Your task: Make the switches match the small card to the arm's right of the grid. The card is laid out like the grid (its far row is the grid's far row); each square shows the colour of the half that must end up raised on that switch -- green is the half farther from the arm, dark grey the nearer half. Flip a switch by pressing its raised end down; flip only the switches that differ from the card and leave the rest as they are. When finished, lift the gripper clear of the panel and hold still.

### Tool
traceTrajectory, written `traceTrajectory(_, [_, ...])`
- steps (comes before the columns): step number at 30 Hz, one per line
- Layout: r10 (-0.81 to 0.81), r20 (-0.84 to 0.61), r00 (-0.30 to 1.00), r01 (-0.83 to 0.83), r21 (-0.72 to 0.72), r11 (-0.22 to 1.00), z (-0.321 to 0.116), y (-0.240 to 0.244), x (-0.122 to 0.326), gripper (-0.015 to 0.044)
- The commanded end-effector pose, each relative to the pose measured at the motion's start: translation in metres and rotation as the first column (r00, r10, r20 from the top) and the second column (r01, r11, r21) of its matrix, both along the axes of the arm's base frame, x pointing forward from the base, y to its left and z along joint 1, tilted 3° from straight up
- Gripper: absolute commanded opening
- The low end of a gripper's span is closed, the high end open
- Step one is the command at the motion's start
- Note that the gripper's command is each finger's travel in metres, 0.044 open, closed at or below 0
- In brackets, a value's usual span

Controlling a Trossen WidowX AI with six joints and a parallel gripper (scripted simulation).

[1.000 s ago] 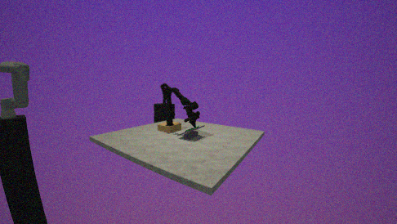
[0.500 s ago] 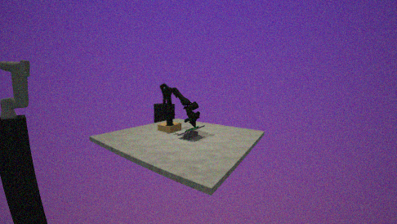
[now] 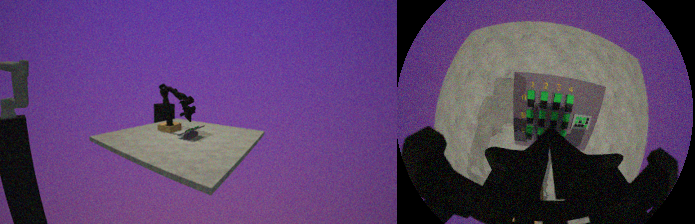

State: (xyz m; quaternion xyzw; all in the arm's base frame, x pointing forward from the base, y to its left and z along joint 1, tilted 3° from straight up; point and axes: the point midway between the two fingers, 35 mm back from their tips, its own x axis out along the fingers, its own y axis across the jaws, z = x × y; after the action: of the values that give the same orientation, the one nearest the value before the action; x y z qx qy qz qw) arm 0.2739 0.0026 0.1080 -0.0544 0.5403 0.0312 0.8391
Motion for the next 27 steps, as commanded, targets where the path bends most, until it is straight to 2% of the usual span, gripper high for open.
traceTrajectory(1, [-0.007,-0.003,1.000,0.007,0.000,1.000,-0.008,-0.015,-0.018,0.0000])
traceTrajectory(7, [-0.006,0.024,1.000,0.006,0.003,1.000,-0.040,-0.016,-0.004,0.0000])
traceTrajectory(27, [-0.006,0.024,1.000,0.006,0.003,1.000,-0.062,-0.016,0.006,0.0000])
